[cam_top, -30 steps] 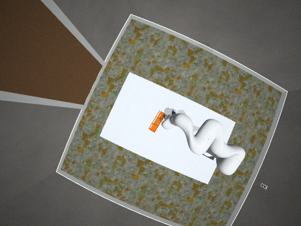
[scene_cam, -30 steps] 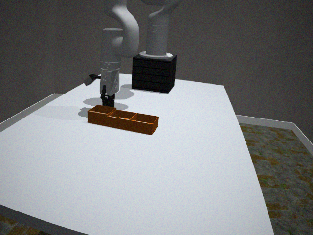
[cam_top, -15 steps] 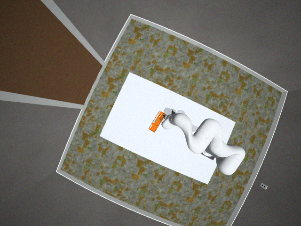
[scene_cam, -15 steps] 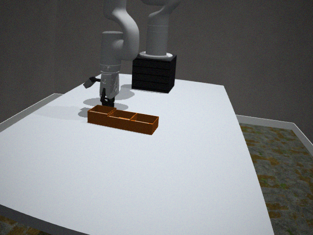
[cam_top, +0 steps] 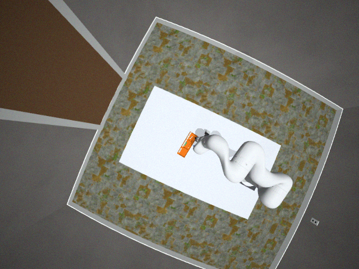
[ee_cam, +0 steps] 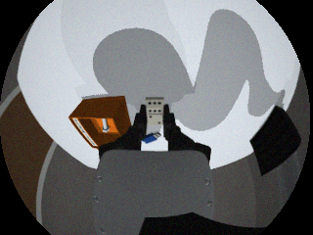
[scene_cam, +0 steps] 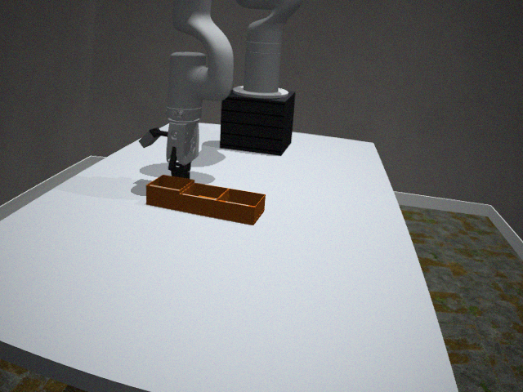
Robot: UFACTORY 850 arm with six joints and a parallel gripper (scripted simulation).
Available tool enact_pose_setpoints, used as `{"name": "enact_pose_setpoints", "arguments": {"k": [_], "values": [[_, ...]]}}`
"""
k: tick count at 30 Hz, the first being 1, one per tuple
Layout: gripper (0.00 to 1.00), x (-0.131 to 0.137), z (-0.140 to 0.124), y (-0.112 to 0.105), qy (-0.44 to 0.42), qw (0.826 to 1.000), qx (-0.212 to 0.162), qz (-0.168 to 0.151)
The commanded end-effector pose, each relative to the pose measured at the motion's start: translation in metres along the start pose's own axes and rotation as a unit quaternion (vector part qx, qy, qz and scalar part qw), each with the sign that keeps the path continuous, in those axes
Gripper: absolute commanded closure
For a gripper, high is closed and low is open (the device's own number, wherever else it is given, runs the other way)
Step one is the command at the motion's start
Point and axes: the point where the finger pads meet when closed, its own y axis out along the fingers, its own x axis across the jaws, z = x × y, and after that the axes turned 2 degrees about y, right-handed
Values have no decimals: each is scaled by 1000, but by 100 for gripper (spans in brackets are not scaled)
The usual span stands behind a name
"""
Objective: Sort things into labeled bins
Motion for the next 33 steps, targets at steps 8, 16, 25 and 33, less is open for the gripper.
{"name": "enact_pose_setpoints", "arguments": {"k": [8, 16, 25, 33], "values": [[100, -1, 0, -1, 0, 1000, -5, 2], [100, -1, 0, -1, 0, 1000, -5, 2], [100, 0, 0, -14, 0, 1000, -5, 2], [100, -1, 0, -34, 0, 1000, -5, 2]]}}
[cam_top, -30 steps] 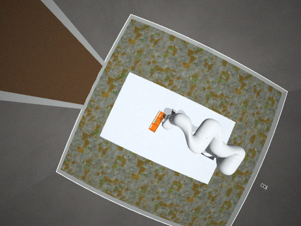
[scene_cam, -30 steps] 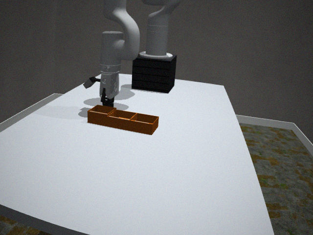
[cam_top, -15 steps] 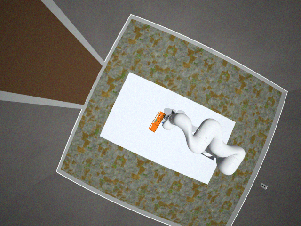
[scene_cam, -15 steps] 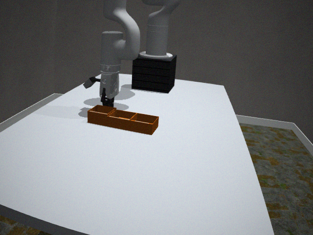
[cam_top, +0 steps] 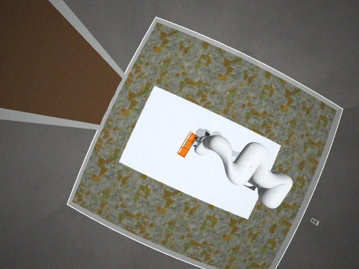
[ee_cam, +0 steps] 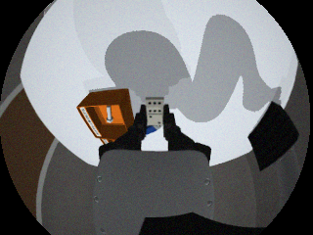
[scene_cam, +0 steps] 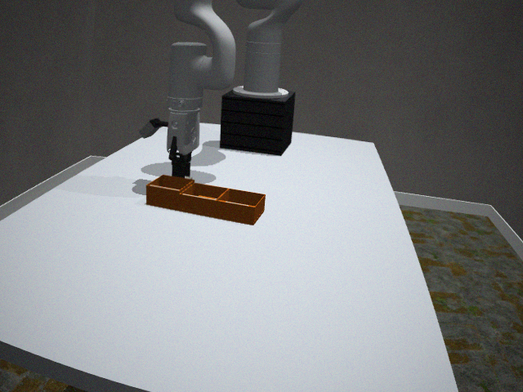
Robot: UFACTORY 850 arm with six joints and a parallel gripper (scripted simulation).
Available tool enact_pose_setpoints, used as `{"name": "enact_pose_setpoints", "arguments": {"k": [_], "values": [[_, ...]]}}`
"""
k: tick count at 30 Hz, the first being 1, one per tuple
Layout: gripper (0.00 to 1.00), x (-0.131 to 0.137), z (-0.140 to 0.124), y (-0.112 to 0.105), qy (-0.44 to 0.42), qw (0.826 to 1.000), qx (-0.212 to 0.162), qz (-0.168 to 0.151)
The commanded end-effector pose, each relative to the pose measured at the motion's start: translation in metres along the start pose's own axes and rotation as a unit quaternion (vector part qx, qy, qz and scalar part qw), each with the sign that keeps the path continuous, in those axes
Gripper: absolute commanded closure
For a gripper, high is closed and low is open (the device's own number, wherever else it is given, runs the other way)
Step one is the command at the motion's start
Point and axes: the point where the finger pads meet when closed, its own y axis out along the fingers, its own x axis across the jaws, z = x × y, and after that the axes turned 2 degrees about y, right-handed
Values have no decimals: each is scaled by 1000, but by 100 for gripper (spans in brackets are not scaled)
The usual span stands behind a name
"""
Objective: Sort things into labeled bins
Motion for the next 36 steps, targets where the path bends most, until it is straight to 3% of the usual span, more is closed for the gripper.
{"name": "enact_pose_setpoints", "arguments": {"k": [1, 8, 27, 36], "values": [[100, -2, 0, -13, 0, 1000, -4, 2], [100, -2, 0, -36, 0, 1000, -4, 2], [100, -2, 0, -43, 0, 1000, -4, 2], [100, -18, -38, -43, 0, 1000, -4, 2]]}}
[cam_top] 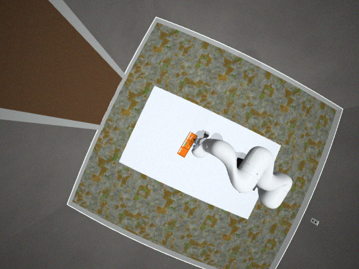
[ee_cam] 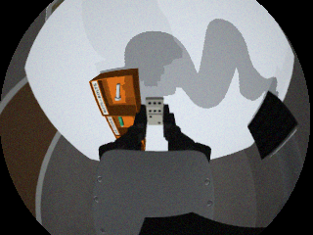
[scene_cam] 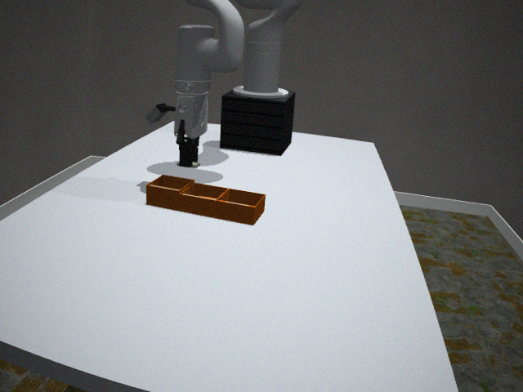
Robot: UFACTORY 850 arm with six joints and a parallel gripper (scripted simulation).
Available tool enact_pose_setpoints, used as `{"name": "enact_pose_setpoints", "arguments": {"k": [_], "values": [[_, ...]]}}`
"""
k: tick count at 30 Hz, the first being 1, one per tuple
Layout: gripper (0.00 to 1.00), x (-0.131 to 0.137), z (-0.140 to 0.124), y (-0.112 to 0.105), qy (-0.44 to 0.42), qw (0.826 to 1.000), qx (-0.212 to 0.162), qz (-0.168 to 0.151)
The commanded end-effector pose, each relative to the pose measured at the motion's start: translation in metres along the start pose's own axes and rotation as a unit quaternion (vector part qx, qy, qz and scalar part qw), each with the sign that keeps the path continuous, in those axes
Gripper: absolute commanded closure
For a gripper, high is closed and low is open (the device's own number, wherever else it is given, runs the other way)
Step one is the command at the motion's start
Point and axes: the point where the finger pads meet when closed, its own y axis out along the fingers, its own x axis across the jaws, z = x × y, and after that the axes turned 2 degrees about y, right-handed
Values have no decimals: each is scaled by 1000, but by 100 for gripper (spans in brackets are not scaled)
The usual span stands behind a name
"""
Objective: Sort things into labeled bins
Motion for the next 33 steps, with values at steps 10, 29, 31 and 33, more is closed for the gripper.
{"name": "enact_pose_setpoints", "arguments": {"k": [10, 29, 31, 33], "values": [[100, -28, -65, -1, 0, 1000, 1, 1], [100, -64, -152, 0, 12, 1000, 1, 1], [100, -68, -160, 0, 12, 1000, 1, 1], [100, -68, -162, 0, 12, 1000, 1, 1]]}}
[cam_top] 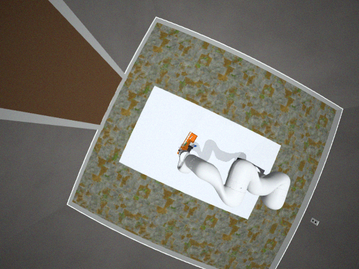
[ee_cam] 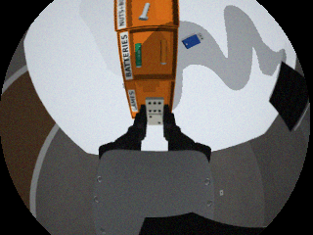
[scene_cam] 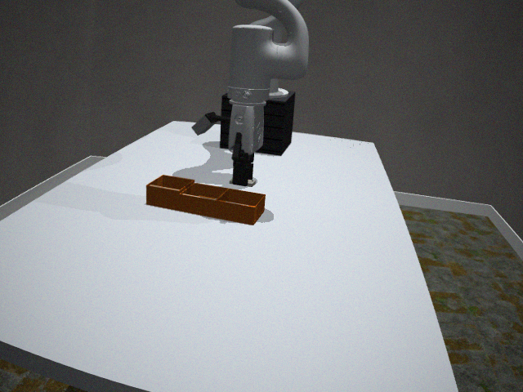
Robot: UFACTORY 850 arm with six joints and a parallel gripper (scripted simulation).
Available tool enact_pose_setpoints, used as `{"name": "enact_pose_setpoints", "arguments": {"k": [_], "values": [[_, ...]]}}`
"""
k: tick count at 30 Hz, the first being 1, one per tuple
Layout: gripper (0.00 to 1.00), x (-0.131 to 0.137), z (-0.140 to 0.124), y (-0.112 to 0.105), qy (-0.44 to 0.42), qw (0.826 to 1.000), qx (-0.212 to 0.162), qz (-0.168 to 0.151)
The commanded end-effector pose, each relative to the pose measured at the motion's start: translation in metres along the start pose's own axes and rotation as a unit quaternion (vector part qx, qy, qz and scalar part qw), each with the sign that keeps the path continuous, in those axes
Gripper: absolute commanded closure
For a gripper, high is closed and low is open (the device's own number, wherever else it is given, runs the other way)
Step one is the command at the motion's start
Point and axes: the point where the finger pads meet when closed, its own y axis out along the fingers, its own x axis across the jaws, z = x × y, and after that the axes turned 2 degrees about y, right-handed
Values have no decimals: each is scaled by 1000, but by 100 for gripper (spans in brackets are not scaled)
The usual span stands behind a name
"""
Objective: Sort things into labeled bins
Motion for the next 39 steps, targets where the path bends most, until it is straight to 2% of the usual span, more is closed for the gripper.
{"name": "enact_pose_setpoints", "arguments": {"k": [1, 15, 39], "values": [[100, -4, -6, -1, 0, 1000, 3, 1], [100, -3, -4, -1, 0, 1000, 3, 1], [100, -3, -4, 43, 0, 1000, 3, 1]]}}
